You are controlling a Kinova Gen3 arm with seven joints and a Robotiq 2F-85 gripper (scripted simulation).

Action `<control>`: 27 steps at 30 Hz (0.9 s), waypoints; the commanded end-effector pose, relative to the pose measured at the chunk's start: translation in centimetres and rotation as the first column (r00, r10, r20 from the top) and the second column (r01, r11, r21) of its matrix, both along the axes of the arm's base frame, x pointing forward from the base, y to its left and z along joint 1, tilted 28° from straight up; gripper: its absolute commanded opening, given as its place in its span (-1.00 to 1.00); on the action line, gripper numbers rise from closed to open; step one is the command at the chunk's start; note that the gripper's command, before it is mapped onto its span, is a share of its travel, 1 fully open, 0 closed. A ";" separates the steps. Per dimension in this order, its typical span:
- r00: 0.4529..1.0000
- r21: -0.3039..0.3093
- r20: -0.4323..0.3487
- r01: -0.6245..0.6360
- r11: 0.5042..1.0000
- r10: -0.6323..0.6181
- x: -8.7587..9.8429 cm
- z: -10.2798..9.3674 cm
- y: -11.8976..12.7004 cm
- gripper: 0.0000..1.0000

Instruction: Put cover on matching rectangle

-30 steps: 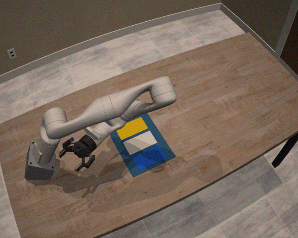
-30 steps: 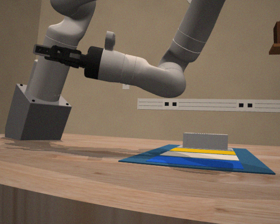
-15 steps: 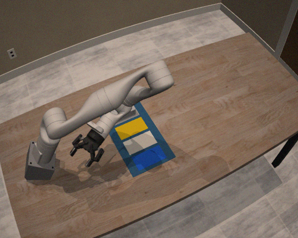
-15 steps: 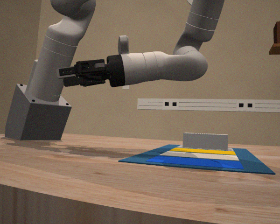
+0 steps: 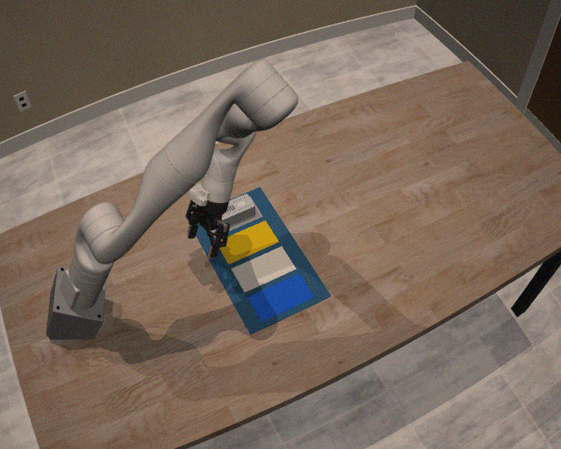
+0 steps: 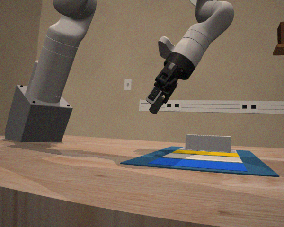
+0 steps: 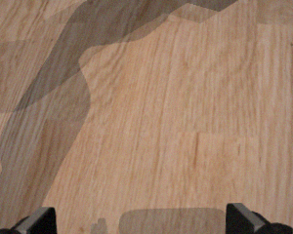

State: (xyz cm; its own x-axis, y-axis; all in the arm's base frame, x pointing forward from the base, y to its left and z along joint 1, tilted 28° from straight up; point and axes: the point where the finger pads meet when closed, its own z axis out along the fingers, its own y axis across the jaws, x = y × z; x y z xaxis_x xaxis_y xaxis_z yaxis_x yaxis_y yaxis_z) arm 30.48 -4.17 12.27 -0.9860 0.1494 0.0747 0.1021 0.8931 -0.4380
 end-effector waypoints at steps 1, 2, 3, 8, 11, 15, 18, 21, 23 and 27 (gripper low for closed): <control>0.966 0.036 0.255 -0.037 0.999 0.026 5.9 2.8 4.0 1.00; 0.966 0.036 0.255 -0.037 0.999 0.026 5.9 2.8 4.0 1.00; 0.966 0.036 0.255 -0.037 0.999 0.026 5.9 2.8 4.0 1.00; 0.890 0.110 0.455 -0.092 0.990 0.032 10.3 7.4 9.3 1.00; 0.860 0.133 0.509 -0.112 0.985 0.029 11.4 8.9 10.9 1.00; 0.849 0.142 0.528 -0.121 0.982 0.028 11.7 9.5 11.5 1.00; 0.849 0.142 0.528 -0.121 0.982 0.028 11.7 9.5 11.5 1.00; 0.849 0.142 0.528 -0.121 0.982 0.028 11.7 9.5 11.5 1.00; 0.849 0.142 0.528 -0.121 0.982 0.028 11.7 9.5 11.5 1.00; 0.849 0.141 0.528 -0.119 0.983 0.027 11.9 9.0 11.4 1.00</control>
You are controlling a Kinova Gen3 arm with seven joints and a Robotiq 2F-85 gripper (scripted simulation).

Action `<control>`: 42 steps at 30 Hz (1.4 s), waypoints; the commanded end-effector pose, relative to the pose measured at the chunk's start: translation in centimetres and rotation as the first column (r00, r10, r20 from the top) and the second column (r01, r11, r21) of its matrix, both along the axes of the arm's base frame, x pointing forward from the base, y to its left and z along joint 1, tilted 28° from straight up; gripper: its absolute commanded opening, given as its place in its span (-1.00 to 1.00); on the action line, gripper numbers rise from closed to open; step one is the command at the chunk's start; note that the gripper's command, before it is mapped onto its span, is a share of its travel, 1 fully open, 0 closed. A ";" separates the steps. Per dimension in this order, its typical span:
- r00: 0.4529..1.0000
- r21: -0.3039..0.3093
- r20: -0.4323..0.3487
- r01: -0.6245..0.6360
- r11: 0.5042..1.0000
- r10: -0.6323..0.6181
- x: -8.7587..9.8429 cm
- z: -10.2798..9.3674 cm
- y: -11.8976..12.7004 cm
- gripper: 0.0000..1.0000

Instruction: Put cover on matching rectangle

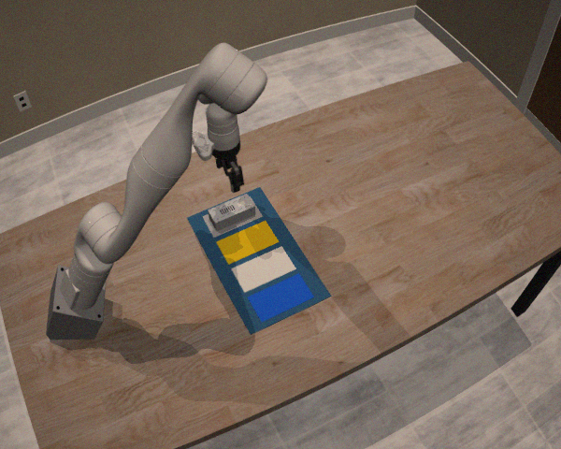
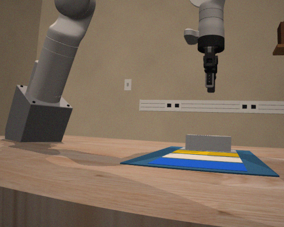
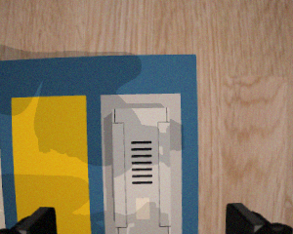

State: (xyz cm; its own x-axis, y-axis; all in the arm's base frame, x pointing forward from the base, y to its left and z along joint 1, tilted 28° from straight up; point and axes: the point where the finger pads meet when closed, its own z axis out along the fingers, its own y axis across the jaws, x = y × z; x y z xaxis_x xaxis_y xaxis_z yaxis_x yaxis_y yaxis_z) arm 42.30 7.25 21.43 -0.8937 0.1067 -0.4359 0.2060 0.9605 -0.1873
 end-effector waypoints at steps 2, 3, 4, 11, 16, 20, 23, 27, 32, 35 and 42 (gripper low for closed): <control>1.000 0.000 0.001 0.000 1.000 0.000 0.3 -0.5 -0.1 1.00; 1.000 0.000 0.001 0.000 1.000 0.000 0.4 -0.8 -0.2 1.00; 1.000 0.000 0.001 0.000 1.000 0.000 0.5 -1.1 -0.3 1.00; 1.000 0.000 0.001 0.000 1.000 0.000 1.5 -3.2 -0.9 1.00; 1.000 0.000 0.001 0.000 1.000 0.000 2.5 -5.6 -1.6 1.00; 1.000 0.000 0.001 0.000 1.000 0.000 3.3 -7.4 -2.1 1.00; 1.000 0.000 0.001 0.000 1.000 0.000 3.8 -8.6 -2.4 1.00; 1.000 0.000 0.001 0.000 1.000 0.000 4.1 -9.2 -2.6 1.00; 1.000 0.000 0.001 0.000 1.000 0.000 4.5 -10.2 -2.9 1.00; 1.000 0.000 0.001 0.000 1.000 0.000 4.6 -10.4 -2.9 1.00; 1.000 0.000 0.001 0.000 1.000 0.000 4.6 -10.4 -3.0 1.00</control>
